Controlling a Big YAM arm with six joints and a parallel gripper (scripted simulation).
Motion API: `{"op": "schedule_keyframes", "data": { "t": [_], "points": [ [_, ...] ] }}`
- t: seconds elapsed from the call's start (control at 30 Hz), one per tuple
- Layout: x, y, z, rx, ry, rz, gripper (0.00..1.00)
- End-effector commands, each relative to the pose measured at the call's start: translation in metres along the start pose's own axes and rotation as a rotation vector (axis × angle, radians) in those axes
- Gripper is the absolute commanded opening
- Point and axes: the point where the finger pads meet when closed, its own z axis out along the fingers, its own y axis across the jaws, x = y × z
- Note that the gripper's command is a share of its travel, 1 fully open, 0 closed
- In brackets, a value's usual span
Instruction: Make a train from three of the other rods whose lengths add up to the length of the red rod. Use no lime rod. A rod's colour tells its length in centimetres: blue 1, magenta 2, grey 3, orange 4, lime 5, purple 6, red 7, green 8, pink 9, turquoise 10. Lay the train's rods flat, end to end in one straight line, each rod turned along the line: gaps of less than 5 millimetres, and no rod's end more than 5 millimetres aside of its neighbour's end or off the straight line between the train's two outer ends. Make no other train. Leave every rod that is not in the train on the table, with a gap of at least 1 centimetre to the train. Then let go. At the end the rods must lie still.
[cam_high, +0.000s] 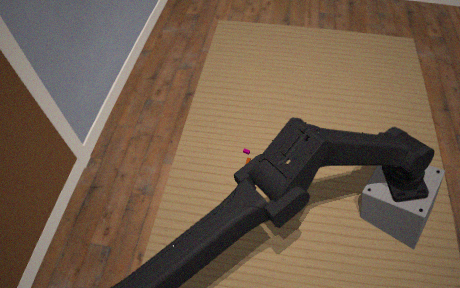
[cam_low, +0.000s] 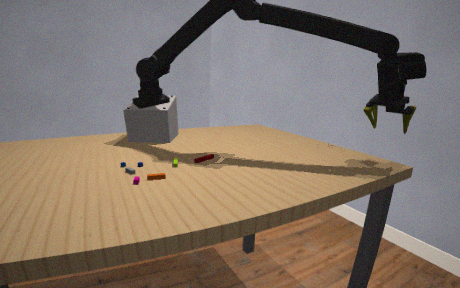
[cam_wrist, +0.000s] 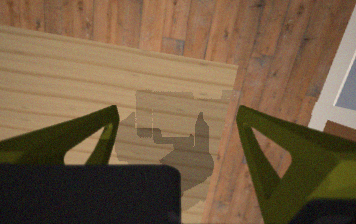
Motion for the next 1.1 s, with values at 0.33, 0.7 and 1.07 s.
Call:
{"op": "schedule_keyframes", "data": {
  "t": [0.33,0.7,1.07],
  "points": [
    [-0.005,-0.003,-0.009,0.013,-0.010,-0.004,1.00],
    [-0.001,-0.023,-0.041,0.063,-0.036,0.039,1.00],
    [0.064,-0.037,-0.048,0.070,-0.006,0.267,1.00]
  ]
}}
